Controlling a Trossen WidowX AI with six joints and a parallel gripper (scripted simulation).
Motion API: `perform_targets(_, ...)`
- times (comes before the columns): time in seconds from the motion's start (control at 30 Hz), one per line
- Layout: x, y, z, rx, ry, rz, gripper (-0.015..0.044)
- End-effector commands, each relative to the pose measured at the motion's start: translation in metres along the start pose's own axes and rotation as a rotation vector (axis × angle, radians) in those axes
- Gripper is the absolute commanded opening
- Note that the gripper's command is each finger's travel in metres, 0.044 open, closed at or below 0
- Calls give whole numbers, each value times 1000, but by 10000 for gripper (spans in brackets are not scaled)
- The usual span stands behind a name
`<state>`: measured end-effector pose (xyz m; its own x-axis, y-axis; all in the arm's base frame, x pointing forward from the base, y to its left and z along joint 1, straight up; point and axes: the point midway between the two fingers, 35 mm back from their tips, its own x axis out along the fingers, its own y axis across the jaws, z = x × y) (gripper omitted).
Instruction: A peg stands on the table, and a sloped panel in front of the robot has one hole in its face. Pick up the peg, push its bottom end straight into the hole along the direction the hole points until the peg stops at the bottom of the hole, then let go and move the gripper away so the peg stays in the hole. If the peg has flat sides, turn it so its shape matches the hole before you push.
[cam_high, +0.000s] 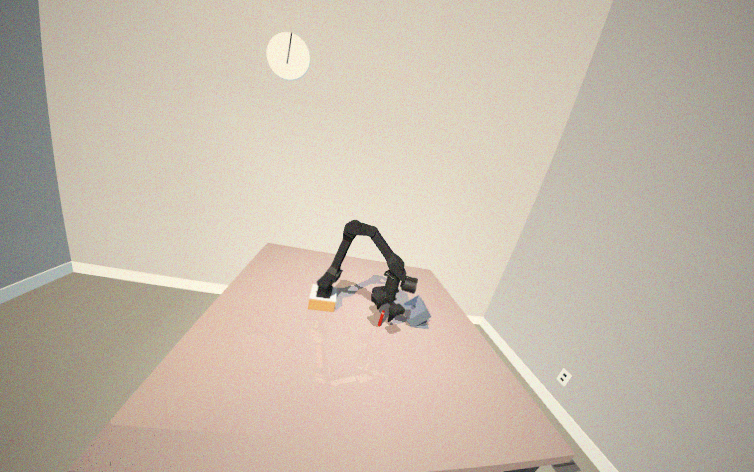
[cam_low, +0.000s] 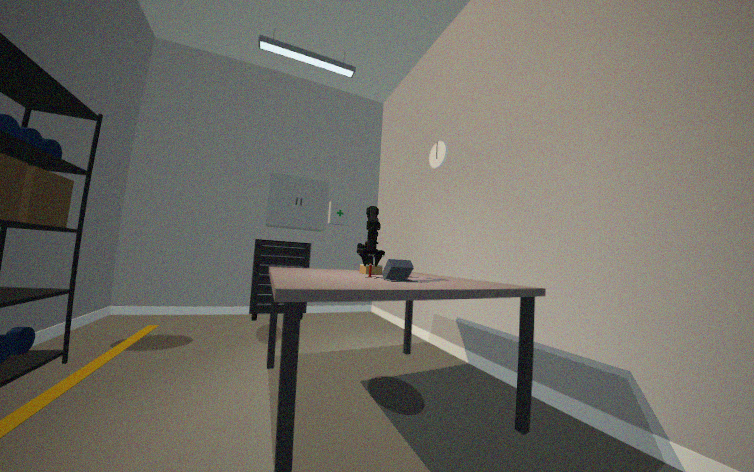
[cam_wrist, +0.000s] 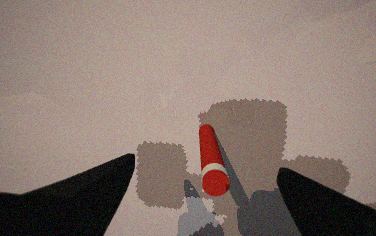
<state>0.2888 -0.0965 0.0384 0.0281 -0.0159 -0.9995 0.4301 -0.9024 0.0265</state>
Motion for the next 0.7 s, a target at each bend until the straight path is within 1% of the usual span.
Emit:
perform_targets(0.0,8,-2,1,3,-1,-9,440)
perform_targets(0.4,23,-4,2,3,-1,-10,440)
perform_targets(0.67,20,-2,1,0,-2,-2,230)
